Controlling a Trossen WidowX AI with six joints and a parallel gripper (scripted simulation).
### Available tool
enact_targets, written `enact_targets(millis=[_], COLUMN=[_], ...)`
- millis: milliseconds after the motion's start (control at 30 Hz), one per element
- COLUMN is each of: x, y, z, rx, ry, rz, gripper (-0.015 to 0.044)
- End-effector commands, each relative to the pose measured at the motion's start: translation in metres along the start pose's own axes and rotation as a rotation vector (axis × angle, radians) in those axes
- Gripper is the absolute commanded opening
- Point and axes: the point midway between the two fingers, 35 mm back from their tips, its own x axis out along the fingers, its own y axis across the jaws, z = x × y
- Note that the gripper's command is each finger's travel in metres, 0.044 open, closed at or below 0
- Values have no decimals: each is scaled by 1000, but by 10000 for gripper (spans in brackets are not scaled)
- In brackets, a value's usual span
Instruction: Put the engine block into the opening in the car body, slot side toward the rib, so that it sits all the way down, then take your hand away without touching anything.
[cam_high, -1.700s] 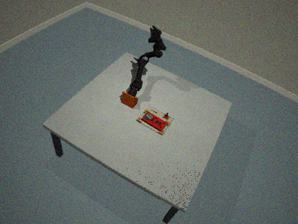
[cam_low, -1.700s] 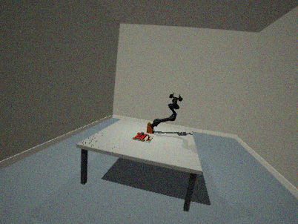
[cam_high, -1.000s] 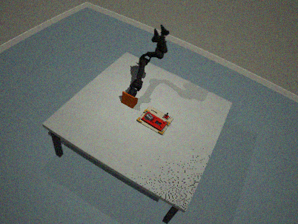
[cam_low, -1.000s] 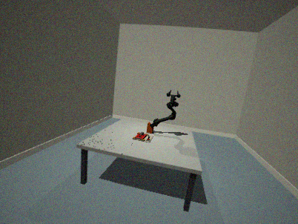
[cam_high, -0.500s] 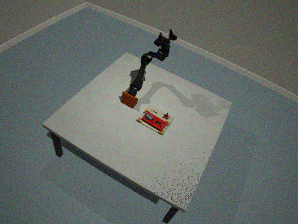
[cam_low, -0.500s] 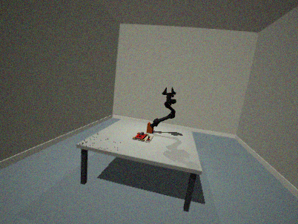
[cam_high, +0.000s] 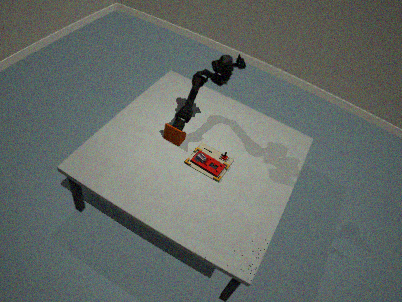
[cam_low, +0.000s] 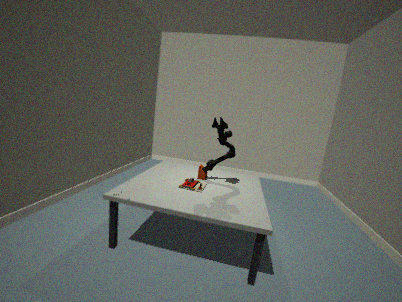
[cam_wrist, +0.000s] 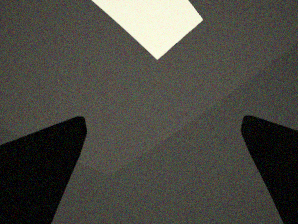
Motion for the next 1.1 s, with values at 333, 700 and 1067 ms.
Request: enact_targets(millis=[333,700,1067], x=[-7,-37,-86], y=[-12,-34,-62], z=[-128,-212,-283], rx=[-238,-435,-593], ry=[405,718,1049], rz=[77,140,224], gripper=[440,440,440])
